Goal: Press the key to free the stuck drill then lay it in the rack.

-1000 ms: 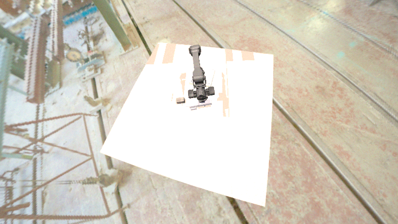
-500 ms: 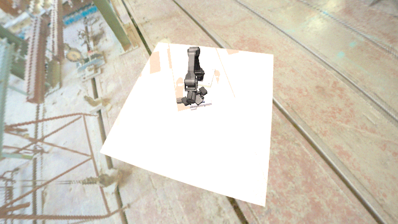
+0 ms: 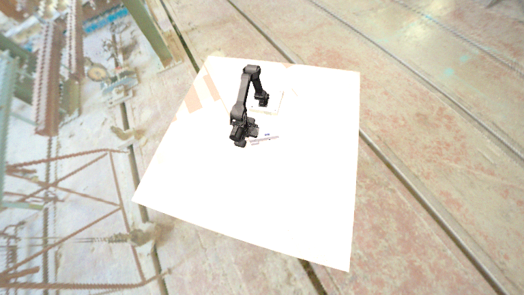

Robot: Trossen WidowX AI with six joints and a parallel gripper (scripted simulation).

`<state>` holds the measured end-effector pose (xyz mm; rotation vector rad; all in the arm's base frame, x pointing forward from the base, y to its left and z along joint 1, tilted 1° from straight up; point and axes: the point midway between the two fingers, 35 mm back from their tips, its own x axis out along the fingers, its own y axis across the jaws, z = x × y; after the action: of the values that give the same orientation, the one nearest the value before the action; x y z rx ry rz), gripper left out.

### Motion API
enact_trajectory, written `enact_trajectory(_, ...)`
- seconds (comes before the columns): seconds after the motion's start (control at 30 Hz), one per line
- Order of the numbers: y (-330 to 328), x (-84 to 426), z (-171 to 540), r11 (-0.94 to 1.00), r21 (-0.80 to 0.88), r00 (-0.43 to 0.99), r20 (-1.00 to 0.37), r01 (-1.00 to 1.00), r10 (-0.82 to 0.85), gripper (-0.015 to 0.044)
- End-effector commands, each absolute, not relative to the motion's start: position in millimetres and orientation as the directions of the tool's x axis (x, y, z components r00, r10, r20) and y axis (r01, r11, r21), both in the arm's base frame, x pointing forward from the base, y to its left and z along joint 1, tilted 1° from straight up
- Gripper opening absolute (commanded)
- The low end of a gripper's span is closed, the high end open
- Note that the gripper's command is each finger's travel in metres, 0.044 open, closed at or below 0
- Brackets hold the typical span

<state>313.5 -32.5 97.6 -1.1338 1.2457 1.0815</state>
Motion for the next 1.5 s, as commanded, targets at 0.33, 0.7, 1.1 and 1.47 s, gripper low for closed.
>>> enact_trajectory(0.33,-70,308,64,-0.289,-0.002,0.005,-1.0,-0.957,-0.007,0.044)
enact_trajectory(0.7,-70,308,63,-0.289,-0.002,0.005,-1.0,-0.957,-0.007,0.044)
enact_trajectory(1.1,-65,307,44,-0.289,-0.003,0.005,-1.0,-0.957,-0.007,0.044)
enact_trajectory(1.47,-61,306,27,-0.289,-0.002,0.004,-1.0,-0.957,-0.006,0.044)
